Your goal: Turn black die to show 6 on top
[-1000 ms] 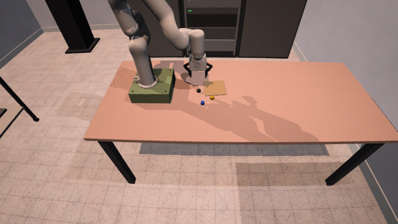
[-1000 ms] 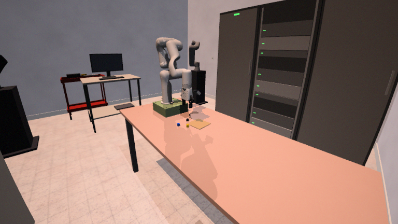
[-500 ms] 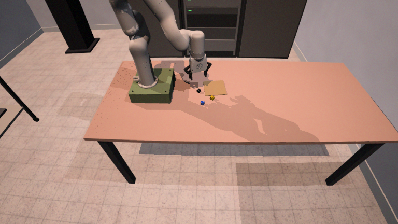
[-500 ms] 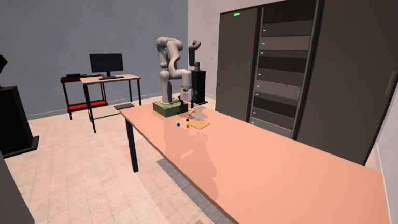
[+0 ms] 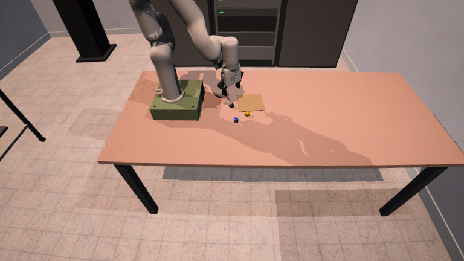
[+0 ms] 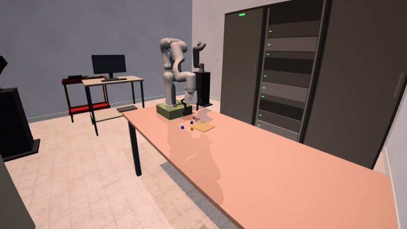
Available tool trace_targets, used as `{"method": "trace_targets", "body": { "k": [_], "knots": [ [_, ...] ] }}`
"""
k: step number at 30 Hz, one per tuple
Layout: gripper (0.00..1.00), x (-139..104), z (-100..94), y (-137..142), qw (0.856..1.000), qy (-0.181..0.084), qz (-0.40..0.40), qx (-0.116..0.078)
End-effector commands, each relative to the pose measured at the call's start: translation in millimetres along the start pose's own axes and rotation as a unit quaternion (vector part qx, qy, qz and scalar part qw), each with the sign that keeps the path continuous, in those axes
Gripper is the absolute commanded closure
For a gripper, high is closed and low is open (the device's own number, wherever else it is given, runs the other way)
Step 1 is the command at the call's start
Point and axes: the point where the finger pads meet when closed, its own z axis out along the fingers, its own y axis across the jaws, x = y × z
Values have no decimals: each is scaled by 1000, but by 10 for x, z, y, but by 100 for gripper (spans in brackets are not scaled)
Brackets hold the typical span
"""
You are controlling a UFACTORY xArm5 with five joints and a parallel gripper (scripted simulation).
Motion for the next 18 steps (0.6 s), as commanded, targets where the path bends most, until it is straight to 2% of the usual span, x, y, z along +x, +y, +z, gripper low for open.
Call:
{"method": "trace_targets", "body": {
  "k": [1, 3, 9, 16, 18],
  "knots": [
    [0, -8, 8, 8, 999, -1, -54, -1],
    [0, -8, 27, 7, 994, -1, -110, -1],
    [0, -8, 50, 5, 984, -1, -179, -1],
    [0, -7, 83, 3, 961, -1, -277, -1],
    [0, -7, 83, 3, 961, -1, -277, -1]
  ]
}}
